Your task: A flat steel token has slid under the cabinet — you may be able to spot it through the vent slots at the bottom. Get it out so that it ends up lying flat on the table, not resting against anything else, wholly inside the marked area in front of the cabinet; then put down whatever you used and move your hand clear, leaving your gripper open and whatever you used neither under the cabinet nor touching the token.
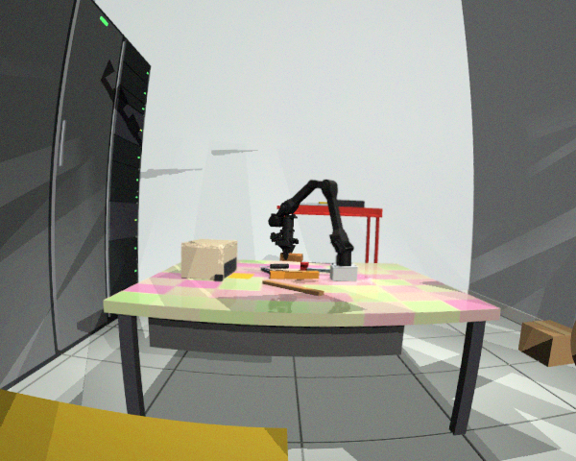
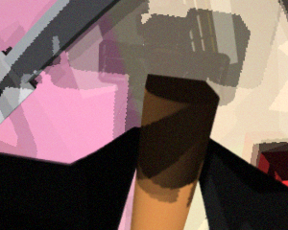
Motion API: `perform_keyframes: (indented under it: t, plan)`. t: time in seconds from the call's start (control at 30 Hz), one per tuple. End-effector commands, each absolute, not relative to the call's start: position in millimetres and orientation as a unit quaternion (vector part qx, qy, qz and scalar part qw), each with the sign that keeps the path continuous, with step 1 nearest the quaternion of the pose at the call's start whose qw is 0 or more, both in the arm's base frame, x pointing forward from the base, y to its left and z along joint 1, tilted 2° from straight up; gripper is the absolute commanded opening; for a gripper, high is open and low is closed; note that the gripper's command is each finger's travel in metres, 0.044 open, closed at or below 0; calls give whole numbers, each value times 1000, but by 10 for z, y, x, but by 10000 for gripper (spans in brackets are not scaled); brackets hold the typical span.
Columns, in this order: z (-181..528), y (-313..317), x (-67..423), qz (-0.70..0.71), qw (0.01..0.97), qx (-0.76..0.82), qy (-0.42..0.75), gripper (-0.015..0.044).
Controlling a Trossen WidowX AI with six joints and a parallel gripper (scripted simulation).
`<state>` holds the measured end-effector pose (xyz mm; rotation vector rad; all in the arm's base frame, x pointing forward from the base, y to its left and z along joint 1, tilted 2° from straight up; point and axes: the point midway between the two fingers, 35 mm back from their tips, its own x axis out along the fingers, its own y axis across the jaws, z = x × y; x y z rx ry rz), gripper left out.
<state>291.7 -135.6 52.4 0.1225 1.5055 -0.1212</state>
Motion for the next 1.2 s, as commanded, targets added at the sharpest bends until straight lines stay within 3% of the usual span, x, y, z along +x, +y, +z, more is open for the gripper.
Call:
perform_keyframes:
  t: [0.0, 1.17]
  plan:
    - [650, -1355, 2909, -57, 727, 54, 682, 0]
    - [1314, -1336, 2877, -56, 727, 54, 682, 0]
